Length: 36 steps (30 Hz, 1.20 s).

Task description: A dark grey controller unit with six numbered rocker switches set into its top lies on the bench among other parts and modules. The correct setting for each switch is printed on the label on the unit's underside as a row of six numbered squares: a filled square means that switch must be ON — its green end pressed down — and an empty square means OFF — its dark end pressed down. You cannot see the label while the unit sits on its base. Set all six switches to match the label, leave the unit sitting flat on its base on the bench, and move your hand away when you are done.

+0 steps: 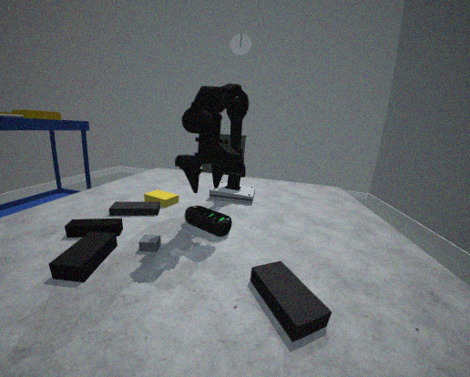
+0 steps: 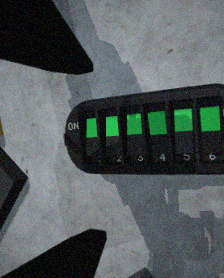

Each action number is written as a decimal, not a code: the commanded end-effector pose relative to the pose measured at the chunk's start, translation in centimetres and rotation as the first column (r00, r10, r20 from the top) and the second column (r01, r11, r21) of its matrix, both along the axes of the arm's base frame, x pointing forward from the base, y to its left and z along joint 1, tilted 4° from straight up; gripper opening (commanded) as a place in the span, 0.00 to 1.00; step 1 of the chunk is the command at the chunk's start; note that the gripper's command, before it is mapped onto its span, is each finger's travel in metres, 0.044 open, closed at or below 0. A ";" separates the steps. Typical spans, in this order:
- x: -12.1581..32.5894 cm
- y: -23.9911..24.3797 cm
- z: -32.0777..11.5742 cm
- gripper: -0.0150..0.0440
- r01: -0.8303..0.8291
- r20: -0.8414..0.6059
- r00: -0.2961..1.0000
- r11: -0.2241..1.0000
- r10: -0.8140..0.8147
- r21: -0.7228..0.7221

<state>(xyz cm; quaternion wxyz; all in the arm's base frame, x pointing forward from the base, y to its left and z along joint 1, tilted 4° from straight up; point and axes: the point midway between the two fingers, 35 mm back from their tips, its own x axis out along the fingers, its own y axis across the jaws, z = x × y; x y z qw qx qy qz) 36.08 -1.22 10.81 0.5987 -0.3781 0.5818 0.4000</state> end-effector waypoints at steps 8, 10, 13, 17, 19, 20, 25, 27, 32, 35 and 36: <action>-0.2 0.0 -0.2 0.51 -0.006 -0.015 1.000 1.000 0.006 0.001; -0.2 0.0 -0.2 0.42 -0.006 -0.015 1.000 1.000 0.006 0.001; -0.2 0.0 -0.2 0.29 -0.006 -0.015 1.000 1.000 0.006 0.001; -0.2 0.0 -0.2 0.25 -0.006 -0.015 1.000 1.000 0.006 0.001; -0.2 0.0 -0.2 0.25 -0.006 -0.015 1.000 1.000 0.006 0.001; -0.2 0.0 -0.2 0.25 -0.006 -0.015 1.000 1.000 0.006 0.001; -0.1 0.0 -0.1 0.30 0.001 -0.012 1.000 1.000 -0.001 0.001; -0.1 0.0 -0.1 0.39 0.001 -0.012 1.000 1.000 -0.001 0.001; -0.1 0.0 -0.1 0.61 0.001 -0.012 1.000 1.000 -0.001 0.001; -0.1 0.0 -0.1 0.74 0.001 -0.012 1.000 1.000 -0.001 0.001; -0.1 0.0 -0.1 0.79 0.001 -0.012 1.000 1.000 -0.001 0.001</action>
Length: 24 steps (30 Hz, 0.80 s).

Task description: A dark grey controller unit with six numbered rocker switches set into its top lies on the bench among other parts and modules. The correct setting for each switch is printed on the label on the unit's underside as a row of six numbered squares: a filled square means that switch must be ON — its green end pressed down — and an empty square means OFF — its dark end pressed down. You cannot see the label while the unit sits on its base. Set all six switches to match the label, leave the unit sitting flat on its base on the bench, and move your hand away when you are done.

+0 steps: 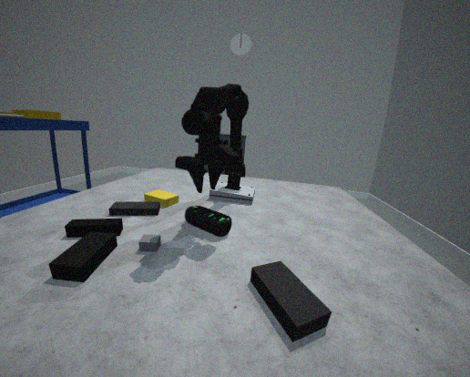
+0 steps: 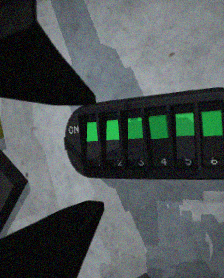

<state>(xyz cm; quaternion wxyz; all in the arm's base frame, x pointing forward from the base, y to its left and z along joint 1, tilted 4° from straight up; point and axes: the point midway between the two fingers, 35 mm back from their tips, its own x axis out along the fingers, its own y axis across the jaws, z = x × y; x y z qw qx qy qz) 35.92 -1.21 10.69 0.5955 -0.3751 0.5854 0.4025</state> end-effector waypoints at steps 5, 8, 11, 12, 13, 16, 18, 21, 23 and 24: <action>0.0 0.0 0.0 1.00 0.000 0.000 1.000 1.000 0.000 0.000; 0.2 0.0 -0.2 0.96 0.000 0.000 1.000 1.000 0.000 0.000; 2.2 -0.4 -2.8 0.82 -0.004 -0.001 1.000 1.000 0.004 0.004; 3.1 -0.5 -4.0 0.78 -0.005 -0.001 1.000 1.000 0.005 0.006; 3.7 -0.7 -5.0 0.73 -0.006 -0.001 1.000 1.000 0.006 0.007; 4.2 -0.8 -5.8 0.60 -0.007 -0.002 1.000 1.000 0.007 0.008; 4.2 -0.8 -5.8 0.51 -0.007 -0.002 1.000 1.000 0.007 0.008; 4.2 -0.8 -5.8 0.38 -0.007 -0.002 1.000 1.000 0.007 0.008; 4.2 -0.8 -5.8 0.29 -0.007 -0.002 1.000 1.000 0.007 0.008; 4.2 -0.8 -5.8 0.25 -0.007 -0.002 1.000 1.000 0.007 0.008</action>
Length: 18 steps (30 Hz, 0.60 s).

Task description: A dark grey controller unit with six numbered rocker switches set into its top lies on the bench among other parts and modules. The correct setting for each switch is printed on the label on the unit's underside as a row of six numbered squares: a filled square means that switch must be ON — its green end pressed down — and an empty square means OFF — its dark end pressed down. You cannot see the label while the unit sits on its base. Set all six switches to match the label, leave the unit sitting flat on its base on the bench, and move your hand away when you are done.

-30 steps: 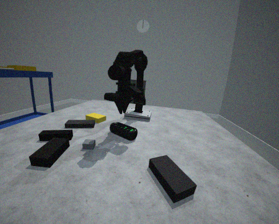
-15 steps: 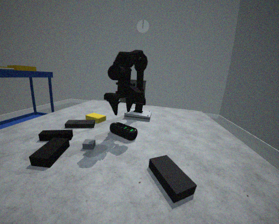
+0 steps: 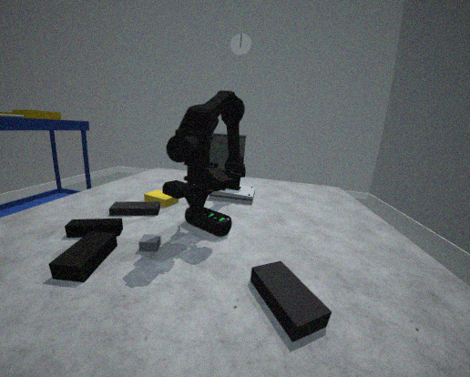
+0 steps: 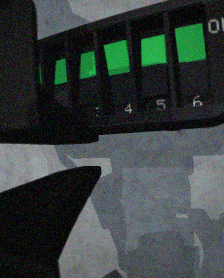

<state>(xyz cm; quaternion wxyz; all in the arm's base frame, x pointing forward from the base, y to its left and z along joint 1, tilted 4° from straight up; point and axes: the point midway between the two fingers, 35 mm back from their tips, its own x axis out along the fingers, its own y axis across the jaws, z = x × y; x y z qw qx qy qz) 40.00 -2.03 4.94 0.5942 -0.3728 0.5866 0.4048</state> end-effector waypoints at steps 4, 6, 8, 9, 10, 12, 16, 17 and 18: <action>0.1 0.0 0.0 0.25 -0.007 0.005 1.000 1.000 0.007 0.004; 0.1 0.0 0.0 0.25 -0.007 0.005 1.000 1.000 0.007 0.004; 0.1 0.0 0.0 0.25 -0.007 0.005 1.000 1.000 0.007 0.004; 0.2 0.0 0.0 0.25 -0.007 0.005 1.000 1.000 0.007 0.004; 0.2 0.0 0.0 0.25 -0.007 0.005 1.000 1.000 0.007 0.004; 0.2 0.0 0.0 0.25 -0.007 0.005 1.000 1.000 0.007 0.004; 0.1 0.0 0.0 0.25 -0.002 0.003 1.000 1.000 0.002 0.001; 0.1 0.0 0.0 0.25 -0.002 0.003 1.000 1.000 0.002 0.001; 0.1 0.0 0.0 0.25 -0.003 0.004 1.000 1.000 0.003 0.002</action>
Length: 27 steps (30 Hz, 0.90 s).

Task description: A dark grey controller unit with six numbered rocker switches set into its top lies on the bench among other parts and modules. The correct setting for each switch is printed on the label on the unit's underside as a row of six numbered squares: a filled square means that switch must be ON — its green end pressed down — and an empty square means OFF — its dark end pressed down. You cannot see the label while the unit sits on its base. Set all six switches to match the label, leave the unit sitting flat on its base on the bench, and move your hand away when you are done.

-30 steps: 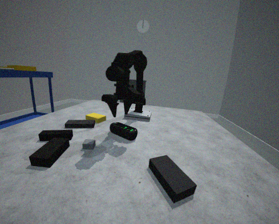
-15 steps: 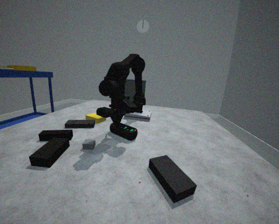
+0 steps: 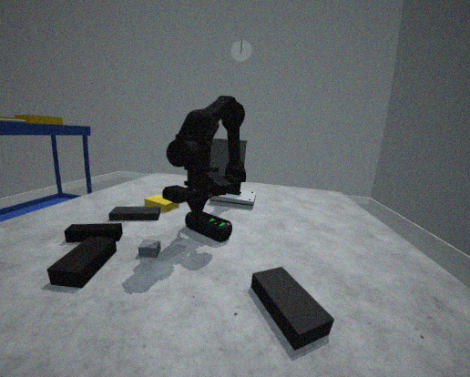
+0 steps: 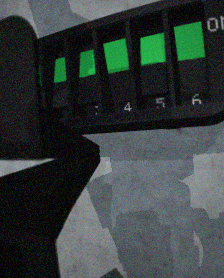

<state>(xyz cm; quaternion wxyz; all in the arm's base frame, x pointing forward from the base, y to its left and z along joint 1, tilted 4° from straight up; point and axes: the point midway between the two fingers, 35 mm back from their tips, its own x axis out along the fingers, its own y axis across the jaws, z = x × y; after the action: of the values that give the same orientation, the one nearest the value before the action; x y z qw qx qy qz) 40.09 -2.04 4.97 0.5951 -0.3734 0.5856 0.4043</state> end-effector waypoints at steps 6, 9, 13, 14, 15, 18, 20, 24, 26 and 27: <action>0.1 -0.1 1.8 0.39 0.000 0.000 1.000 1.000 0.000 0.000; 0.1 -0.2 4.8 0.52 0.000 0.000 1.000 1.000 0.000 0.000; 0.1 -0.2 5.0 0.70 0.000 0.000 1.000 1.000 0.000 0.000; 0.1 -0.2 5.0 0.65 0.000 0.000 1.000 1.000 0.000 0.000; 0.1 -0.2 5.0 0.61 0.000 0.000 1.000 1.000 0.000 0.000; 0.1 -0.2 5.0 0.48 0.000 0.000 1.000 1.000 0.000 0.000; 0.1 -0.2 5.0 0.39 0.000 0.000 1.000 1.000 0.000 0.000; 0.1 -0.2 5.0 0.25 0.000 0.000 1.000 1.000 0.000 0.000; 0.1 -0.2 5.0 0.25 0.000 0.000 1.000 1.000 0.000 0.000; 0.1 -0.2 5.0 0.25 0.000 0.000 1.000 1.000 0.000 0.000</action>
<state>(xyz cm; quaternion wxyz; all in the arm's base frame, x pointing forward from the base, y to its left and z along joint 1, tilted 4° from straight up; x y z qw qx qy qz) 40.20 -2.26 10.03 0.5977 -0.3724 0.5854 0.4018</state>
